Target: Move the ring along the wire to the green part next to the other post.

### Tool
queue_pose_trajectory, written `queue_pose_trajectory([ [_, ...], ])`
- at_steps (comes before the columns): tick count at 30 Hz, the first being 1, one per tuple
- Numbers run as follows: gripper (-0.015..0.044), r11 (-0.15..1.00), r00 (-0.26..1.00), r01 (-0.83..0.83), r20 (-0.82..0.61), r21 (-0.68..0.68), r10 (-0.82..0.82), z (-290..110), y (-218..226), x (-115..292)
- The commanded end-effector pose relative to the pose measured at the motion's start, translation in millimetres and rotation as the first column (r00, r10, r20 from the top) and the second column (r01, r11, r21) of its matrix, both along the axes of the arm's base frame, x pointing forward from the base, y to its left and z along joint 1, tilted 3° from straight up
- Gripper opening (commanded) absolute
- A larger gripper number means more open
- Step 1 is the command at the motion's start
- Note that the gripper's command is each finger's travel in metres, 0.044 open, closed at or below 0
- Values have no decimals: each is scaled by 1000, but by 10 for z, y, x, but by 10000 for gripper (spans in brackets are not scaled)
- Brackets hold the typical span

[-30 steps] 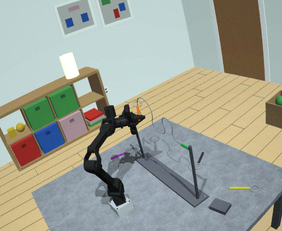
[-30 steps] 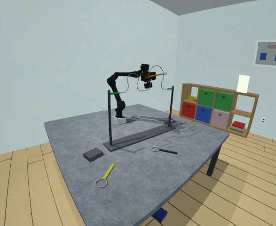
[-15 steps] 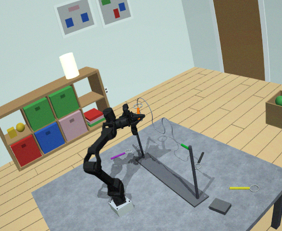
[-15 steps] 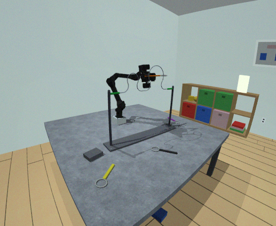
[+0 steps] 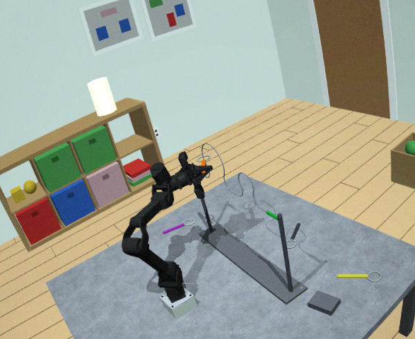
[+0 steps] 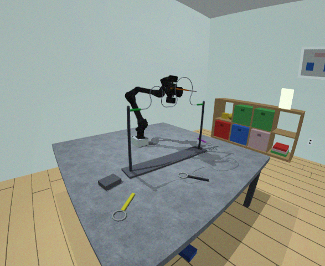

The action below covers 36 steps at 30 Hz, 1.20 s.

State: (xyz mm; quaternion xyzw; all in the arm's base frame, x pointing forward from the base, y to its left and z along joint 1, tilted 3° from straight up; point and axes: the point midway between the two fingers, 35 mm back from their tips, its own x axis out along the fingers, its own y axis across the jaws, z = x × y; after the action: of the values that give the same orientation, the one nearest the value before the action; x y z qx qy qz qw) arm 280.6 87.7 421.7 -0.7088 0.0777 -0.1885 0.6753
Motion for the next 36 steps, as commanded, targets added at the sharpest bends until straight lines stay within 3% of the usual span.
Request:
queue_pose_trajectory([
  [1, -150, 999, 1000, 0, 9, -49, 1, 27, 0, -3],
  [22, -150, 960, 999, 13, 39, -278, -3, 79, 4, -6],
  [36, -150, 963, 999, 15, 39, -269, -4, -60, -58, 6],
])
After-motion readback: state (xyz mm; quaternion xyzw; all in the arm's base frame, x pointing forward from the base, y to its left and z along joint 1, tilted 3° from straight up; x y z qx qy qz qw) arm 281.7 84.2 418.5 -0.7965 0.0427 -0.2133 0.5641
